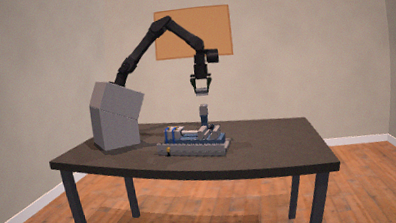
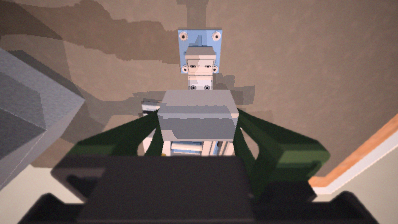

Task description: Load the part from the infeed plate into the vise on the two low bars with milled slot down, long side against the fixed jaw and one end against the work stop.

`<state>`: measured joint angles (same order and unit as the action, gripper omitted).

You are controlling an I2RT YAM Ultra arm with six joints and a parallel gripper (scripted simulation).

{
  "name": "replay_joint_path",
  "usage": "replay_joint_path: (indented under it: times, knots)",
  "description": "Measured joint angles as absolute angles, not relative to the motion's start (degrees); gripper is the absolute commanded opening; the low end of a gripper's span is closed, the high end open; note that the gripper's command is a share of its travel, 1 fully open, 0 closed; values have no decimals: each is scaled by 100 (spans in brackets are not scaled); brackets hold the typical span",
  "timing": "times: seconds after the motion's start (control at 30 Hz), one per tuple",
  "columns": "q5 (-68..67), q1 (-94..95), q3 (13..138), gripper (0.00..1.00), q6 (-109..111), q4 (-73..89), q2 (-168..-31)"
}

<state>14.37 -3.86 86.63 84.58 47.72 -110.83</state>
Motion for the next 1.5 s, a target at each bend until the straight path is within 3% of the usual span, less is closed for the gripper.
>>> replay_joint_path:
  times: [1.5]
  knots:
    - [2681, -928, 8597, 0, 8960, 4674, -11214]
